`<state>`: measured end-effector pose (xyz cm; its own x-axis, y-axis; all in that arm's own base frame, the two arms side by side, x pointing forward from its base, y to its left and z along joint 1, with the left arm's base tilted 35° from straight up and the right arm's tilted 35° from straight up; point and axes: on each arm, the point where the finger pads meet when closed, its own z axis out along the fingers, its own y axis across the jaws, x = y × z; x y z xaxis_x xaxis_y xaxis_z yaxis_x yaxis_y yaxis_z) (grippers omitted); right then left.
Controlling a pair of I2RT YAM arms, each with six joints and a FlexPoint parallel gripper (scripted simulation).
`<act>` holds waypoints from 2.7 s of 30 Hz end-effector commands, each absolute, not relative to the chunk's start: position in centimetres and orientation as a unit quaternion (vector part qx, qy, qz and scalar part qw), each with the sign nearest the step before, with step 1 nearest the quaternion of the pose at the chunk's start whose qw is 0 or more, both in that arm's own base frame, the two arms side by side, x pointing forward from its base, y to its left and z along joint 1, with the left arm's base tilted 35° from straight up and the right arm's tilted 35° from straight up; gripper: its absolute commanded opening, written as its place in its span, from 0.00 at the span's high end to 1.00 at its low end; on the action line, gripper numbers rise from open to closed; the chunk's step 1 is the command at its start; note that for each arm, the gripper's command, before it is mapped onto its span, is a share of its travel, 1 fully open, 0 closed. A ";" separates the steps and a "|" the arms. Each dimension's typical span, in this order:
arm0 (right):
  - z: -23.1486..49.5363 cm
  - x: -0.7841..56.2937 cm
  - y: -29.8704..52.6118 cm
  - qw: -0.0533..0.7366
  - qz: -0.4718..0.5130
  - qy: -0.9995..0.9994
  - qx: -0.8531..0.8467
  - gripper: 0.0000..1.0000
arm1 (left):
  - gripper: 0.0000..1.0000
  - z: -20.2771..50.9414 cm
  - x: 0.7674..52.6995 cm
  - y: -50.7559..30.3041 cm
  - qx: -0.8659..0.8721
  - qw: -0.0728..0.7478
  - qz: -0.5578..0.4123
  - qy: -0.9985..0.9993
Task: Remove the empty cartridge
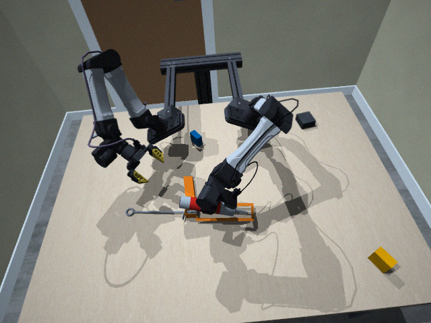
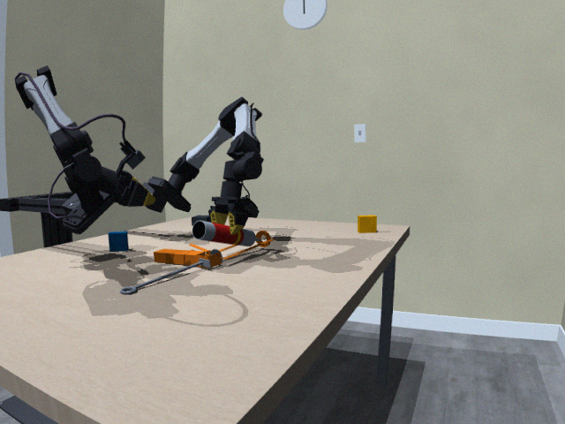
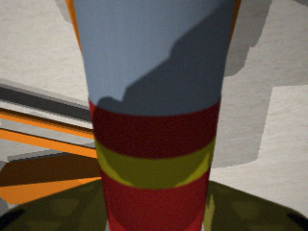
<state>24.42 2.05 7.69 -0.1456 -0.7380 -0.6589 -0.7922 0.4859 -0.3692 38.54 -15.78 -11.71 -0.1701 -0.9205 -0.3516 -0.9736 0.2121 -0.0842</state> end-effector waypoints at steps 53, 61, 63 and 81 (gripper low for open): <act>-2.5 30.9 29.9 0.281 0.183 0.614 -0.714 0.00 | 0.64 8.1 28.0 12.9 -0.581 0.255 0.138 0.761; -7.5 27.5 34.9 0.239 0.195 0.590 -0.746 0.00 | 0.64 10.4 26.3 18.7 -0.593 0.276 0.149 0.741; -7.9 27.1 35.3 0.236 0.197 0.587 -0.749 0.00 | 0.64 10.6 26.1 19.4 -0.596 0.277 0.151 0.739; -8.2 26.3 35.8 0.229 0.203 0.578 -0.756 0.00 | 0.64 10.9 26.7 21.2 -0.602 0.277 0.155 0.733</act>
<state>25.35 33.79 -9.80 0.2110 -0.8136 -0.5418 -0.9745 -0.2181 -0.0520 25.51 20.82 10.24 -0.1216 -0.8055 -0.5800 -0.9746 0.2075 -0.0837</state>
